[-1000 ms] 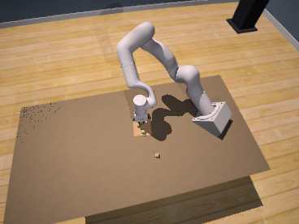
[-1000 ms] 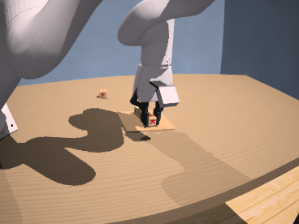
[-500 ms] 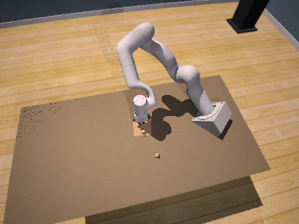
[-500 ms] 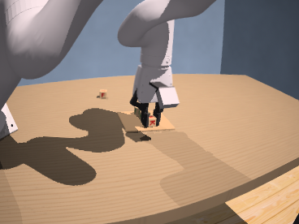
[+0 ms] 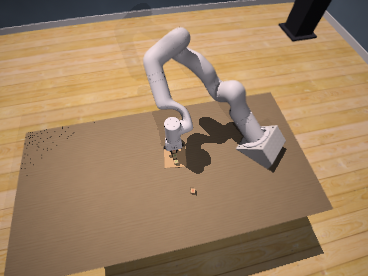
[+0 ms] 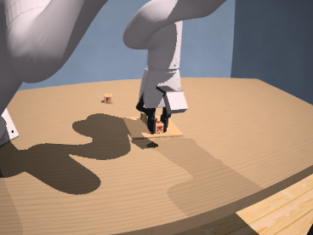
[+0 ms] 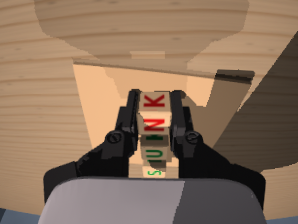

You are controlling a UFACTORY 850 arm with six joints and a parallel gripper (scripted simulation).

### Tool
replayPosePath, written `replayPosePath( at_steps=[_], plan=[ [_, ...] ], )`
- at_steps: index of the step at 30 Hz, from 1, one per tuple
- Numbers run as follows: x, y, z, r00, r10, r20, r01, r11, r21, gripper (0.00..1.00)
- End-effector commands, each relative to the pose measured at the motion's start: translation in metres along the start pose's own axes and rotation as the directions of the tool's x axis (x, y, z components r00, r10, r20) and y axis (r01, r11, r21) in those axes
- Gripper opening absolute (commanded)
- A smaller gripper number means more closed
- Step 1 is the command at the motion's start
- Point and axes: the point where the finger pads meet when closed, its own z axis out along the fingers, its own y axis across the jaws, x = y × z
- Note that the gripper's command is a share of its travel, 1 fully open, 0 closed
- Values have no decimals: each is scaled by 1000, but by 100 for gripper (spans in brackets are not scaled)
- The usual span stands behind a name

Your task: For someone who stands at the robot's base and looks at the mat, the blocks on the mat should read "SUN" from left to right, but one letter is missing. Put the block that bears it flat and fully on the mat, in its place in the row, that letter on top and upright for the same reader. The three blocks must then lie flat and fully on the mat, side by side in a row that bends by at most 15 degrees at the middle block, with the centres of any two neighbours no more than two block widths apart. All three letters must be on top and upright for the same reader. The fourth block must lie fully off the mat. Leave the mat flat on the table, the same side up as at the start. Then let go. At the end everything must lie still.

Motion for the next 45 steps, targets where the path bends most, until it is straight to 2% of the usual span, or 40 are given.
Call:
replayPosePath(
  at_steps=[1, 18, 19, 21, 22, 26, 27, 29, 30, 32, 33, 45],
  plan=[
    [0, 0, 0, 1000, 0, 0, 0, 1000, 1, 21],
    [0, 0, 0, 1000, 0, 0, 0, 1000, 1, 21],
    [0, 0, 0, 1000, 0, 0, 0, 1000, 1, 26],
    [0, 0, 0, 1000, 0, 0, 0, 1000, 1, 26],
    [0, 0, 0, 1000, 0, 0, 0, 1000, 1, 30],
    [0, 0, 0, 1000, 0, 0, 0, 1000, 1, 30],
    [0, 0, 0, 1000, 0, 0, 0, 1000, 1, 34],
    [0, 0, 0, 1000, 0, 0, 0, 1000, 1, 34],
    [0, 0, 0, 1000, 0, 0, 0, 1000, 1, 38],
    [0, 0, 0, 1000, 0, 0, 0, 1000, 1, 38],
    [0, 0, 0, 1000, 0, 0, 0, 1000, 1, 42],
    [0, 0, -1, 1000, 0, 0, 0, 1000, 1, 42]
  ],
)
